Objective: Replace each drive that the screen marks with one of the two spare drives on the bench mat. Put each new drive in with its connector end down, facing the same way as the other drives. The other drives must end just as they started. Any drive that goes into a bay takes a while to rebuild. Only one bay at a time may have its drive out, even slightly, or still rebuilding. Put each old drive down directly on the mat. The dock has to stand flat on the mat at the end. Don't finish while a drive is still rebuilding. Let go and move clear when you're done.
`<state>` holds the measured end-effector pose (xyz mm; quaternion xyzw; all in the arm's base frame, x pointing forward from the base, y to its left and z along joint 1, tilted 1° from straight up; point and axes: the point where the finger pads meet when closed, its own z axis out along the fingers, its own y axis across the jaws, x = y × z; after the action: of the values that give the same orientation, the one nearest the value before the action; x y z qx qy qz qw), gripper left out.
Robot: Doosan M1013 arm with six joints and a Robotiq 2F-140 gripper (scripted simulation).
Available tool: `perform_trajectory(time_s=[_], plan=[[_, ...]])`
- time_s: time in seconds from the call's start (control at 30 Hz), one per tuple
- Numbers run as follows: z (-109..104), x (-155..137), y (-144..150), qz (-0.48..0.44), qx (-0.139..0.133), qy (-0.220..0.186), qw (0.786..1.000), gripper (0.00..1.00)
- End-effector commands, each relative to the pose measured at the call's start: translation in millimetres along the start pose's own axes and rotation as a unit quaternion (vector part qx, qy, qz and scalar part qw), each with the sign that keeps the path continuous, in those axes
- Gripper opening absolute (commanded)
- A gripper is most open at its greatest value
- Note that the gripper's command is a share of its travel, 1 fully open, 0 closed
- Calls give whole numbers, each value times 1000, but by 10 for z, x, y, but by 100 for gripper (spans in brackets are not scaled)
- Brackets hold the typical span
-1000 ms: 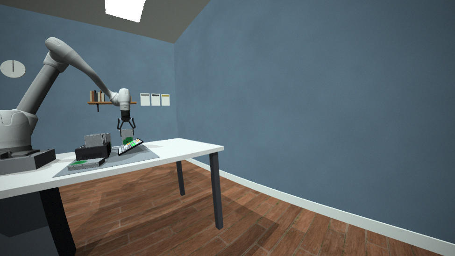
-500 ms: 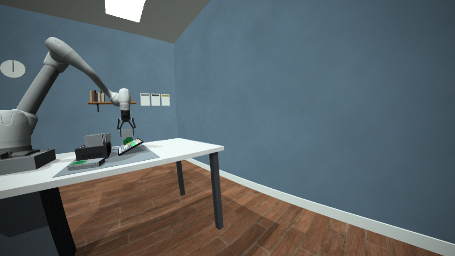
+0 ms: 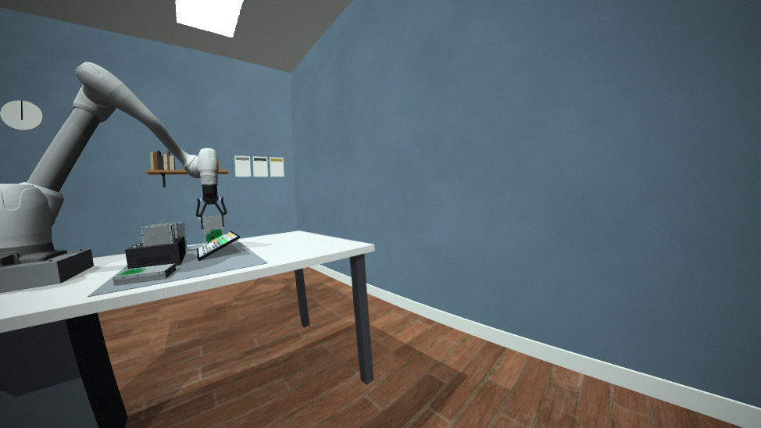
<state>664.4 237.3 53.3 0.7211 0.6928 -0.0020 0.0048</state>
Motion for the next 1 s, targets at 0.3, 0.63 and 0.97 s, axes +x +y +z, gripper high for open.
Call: perform_trajectory(time_s=[0.3, 0.63, 0.97], plan=[[26, 3, 4, 0, -1, 0, 1000, 10], [74, 3, 5, 0, -1, 0, 1000, 10], [115, 3, 5, 0, -1, 0, 1000, 10]])
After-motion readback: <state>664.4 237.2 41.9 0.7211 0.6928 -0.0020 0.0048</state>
